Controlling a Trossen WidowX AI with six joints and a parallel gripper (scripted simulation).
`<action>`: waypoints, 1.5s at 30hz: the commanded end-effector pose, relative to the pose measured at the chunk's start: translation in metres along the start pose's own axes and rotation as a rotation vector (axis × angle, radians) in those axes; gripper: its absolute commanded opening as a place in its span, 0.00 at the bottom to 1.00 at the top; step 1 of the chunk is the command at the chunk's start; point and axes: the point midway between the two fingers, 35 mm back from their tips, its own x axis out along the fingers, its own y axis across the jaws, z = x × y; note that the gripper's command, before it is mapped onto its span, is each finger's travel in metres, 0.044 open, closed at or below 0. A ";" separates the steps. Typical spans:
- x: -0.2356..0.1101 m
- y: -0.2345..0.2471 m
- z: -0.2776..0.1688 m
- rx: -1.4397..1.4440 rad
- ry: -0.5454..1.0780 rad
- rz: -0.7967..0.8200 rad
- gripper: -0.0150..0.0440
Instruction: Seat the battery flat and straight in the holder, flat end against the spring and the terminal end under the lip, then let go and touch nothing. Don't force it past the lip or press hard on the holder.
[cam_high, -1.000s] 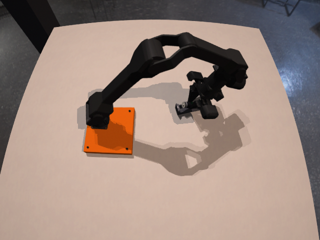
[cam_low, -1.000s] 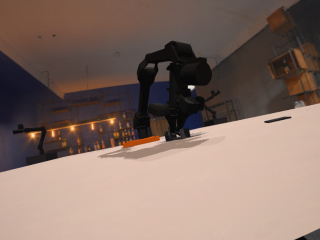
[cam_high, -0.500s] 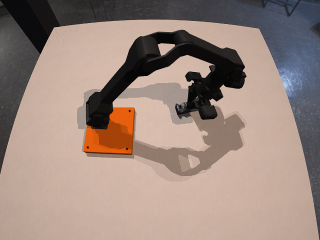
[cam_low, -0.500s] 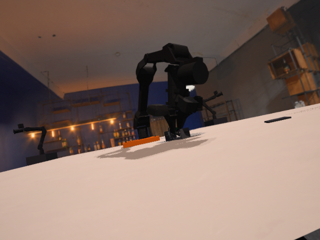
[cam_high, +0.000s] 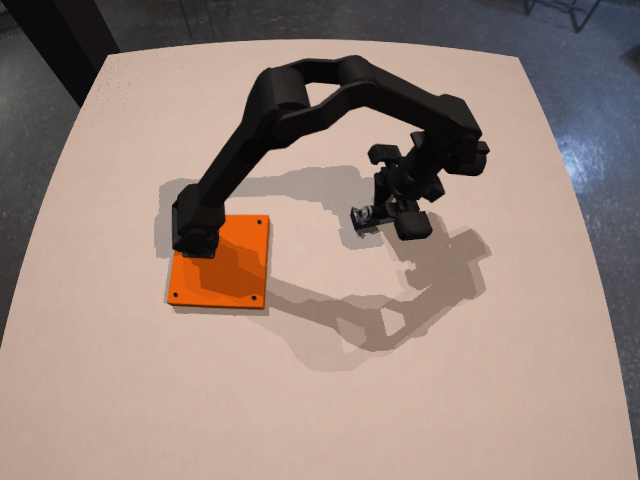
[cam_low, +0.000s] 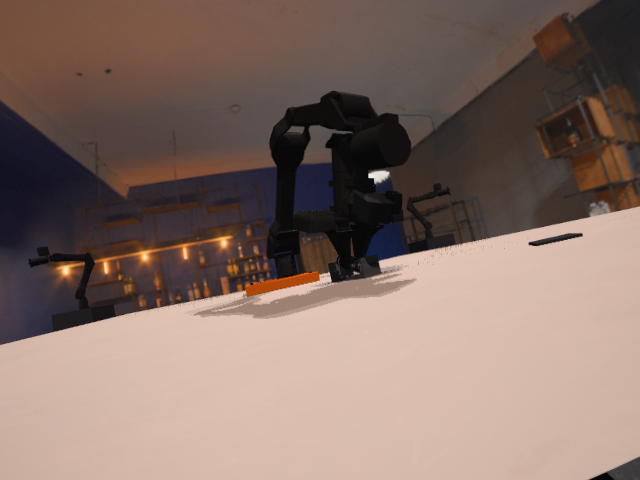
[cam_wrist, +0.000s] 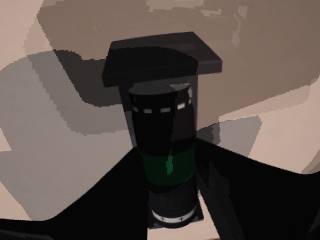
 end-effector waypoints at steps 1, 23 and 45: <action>-0.002 -0.001 0.005 -0.001 -0.044 0.001 0.38; 0.002 -0.001 0.003 0.000 -0.132 0.001 0.38; 0.007 -0.001 -0.001 0.000 -0.214 0.000 0.38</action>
